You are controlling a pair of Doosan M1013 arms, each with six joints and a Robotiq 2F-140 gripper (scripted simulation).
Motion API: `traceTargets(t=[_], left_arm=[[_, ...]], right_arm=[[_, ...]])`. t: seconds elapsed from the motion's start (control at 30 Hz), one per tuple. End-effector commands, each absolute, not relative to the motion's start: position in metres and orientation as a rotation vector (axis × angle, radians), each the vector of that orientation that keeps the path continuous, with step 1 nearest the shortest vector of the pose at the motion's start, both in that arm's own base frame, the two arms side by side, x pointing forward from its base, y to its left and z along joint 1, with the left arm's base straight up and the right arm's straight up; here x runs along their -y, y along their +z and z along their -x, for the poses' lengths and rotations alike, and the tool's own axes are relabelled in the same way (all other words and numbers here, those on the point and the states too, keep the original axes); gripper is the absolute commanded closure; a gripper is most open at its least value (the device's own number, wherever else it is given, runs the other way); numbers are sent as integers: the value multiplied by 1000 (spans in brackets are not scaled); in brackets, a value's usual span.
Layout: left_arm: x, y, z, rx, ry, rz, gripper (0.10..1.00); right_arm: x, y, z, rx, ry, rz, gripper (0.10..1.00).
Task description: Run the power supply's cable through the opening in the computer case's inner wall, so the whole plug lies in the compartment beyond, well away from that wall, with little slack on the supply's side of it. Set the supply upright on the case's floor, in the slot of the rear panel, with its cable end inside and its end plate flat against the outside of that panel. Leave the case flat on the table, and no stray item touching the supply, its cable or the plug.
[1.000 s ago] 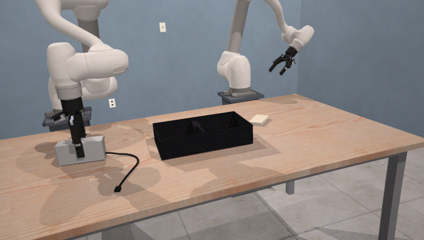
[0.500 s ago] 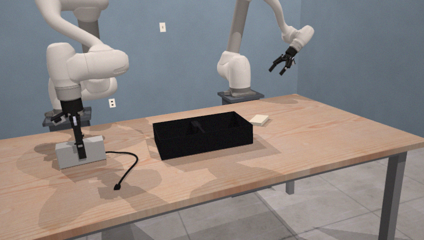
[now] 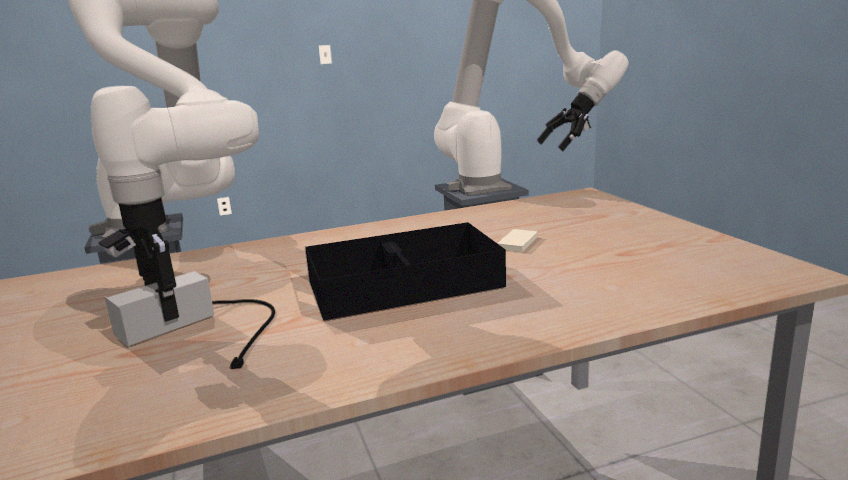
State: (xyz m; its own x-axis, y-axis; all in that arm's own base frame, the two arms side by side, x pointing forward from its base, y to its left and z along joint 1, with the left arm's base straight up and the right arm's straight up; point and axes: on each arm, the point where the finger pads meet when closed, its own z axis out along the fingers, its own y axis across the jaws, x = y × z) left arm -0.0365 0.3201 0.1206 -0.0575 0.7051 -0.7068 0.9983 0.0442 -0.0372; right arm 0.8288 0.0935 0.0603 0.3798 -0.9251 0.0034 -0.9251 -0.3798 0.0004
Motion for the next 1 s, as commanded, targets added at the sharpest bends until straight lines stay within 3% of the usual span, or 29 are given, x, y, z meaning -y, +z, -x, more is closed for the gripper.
traceTargets(t=[0.0, 0.97], left_arm=[[-320, 121, 37, -1818, -748, -1712, 98], [-320, 121, 37, -1818, -748, -1712, 98]], right_arm=[[-93, 61, -836, 1600, 1, -2705, 999], [-90, 61, -876, 589, 2, -3086, 999]])
